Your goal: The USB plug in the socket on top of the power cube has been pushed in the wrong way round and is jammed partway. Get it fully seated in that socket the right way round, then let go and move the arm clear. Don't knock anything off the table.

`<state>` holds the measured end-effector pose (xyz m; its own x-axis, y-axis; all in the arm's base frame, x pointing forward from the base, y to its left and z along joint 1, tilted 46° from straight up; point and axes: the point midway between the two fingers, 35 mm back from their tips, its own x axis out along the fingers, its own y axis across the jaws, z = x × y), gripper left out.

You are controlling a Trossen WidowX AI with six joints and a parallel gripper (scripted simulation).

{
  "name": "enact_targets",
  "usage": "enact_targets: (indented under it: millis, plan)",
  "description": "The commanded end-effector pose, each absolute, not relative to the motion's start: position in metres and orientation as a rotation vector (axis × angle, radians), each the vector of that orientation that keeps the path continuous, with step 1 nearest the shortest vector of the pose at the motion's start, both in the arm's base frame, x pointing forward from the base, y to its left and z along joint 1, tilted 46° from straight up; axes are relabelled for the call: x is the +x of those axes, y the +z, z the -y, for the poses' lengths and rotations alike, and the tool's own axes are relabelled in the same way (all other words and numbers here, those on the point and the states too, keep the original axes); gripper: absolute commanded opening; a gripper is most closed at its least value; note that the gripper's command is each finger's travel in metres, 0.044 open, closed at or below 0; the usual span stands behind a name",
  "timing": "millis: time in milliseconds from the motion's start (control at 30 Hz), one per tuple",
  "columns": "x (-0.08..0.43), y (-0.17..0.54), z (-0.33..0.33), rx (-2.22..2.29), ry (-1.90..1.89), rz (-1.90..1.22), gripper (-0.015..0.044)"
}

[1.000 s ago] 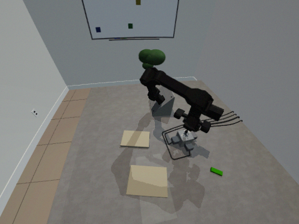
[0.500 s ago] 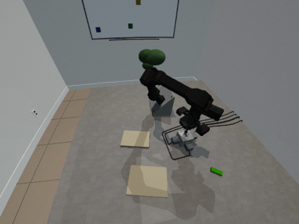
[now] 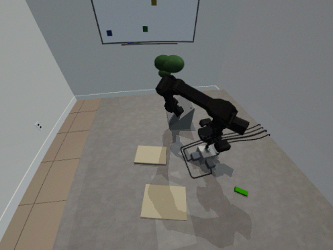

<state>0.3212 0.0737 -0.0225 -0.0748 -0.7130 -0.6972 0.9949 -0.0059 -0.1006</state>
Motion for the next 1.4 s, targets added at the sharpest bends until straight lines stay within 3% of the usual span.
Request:
enact_targets:
  millis: [0, 1367]
  plan:
    - [0.3208, -0.0226, -0.0736, 0.545, -1.533, -0.676, 0.0]
    - [0.321, -0.0268, -0.0722, 0.567, -1.527, -0.695, 0.0]
